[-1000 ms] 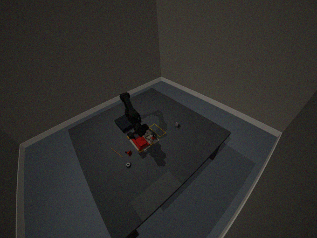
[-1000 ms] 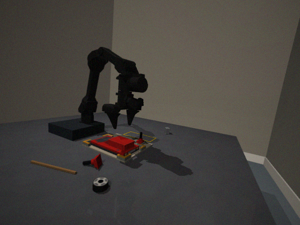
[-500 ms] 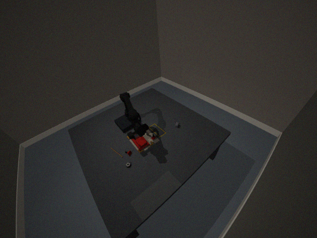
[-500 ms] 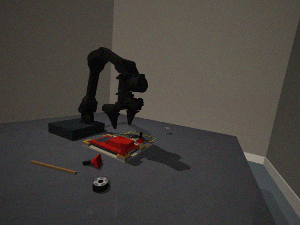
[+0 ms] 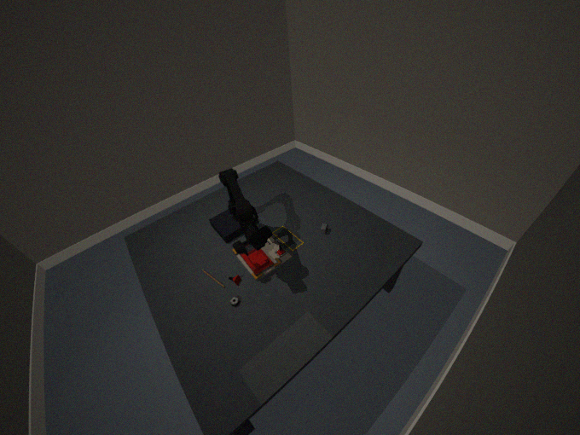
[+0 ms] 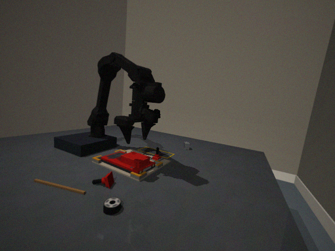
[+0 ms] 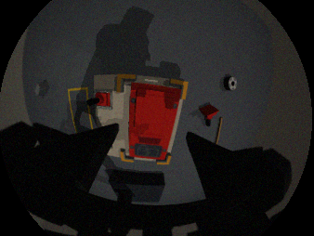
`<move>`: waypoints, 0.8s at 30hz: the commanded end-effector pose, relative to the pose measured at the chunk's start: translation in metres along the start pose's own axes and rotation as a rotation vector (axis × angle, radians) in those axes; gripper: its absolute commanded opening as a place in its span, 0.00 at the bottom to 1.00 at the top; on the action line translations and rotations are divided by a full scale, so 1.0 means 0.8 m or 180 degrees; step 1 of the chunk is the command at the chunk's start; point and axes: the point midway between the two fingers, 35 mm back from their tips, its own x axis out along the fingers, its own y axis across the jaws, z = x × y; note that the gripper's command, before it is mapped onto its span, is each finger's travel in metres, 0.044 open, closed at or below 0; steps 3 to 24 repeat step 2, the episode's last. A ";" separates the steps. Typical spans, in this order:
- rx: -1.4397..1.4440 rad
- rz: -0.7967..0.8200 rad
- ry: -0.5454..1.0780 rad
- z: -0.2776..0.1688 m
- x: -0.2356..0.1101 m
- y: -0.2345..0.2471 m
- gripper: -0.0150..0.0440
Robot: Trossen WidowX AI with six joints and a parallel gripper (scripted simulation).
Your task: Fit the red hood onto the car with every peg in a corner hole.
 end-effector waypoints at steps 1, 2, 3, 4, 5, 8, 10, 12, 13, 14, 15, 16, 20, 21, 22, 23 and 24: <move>0.0006 0.0006 -0.0001 0.000 -0.001 0.000 1.00; 0.0006 0.0006 -0.0001 0.000 -0.001 0.000 1.00; 0.0006 0.0006 -0.0001 0.000 -0.001 0.000 1.00; 0.0006 0.0006 -0.0001 0.000 -0.001 0.000 1.00; 0.0006 0.0006 -0.0001 0.000 -0.001 0.000 1.00; 0.0006 0.0006 -0.0001 0.000 -0.001 0.000 1.00; 0.0006 0.0006 -0.0001 0.000 -0.001 0.000 1.00; 0.0006 0.0006 -0.0001 0.000 -0.001 0.000 1.00; 0.0006 0.0006 -0.0001 0.000 -0.001 0.000 1.00; 0.0006 0.0006 -0.0001 0.000 -0.001 0.000 1.00; 0.0006 0.0006 -0.0001 0.000 -0.001 0.000 1.00; 0.0006 0.0006 -0.0001 0.000 -0.001 0.000 1.00; 0.0006 0.0006 -0.0001 0.000 -0.001 0.000 1.00; 0.0006 0.0006 -0.0001 0.000 -0.001 0.000 1.00; 0.0006 0.0006 -0.0001 0.000 -0.001 0.000 1.00; 0.0006 0.0006 -0.0001 0.000 -0.001 0.000 1.00; 0.0006 0.0006 -0.0001 0.000 -0.001 0.000 1.00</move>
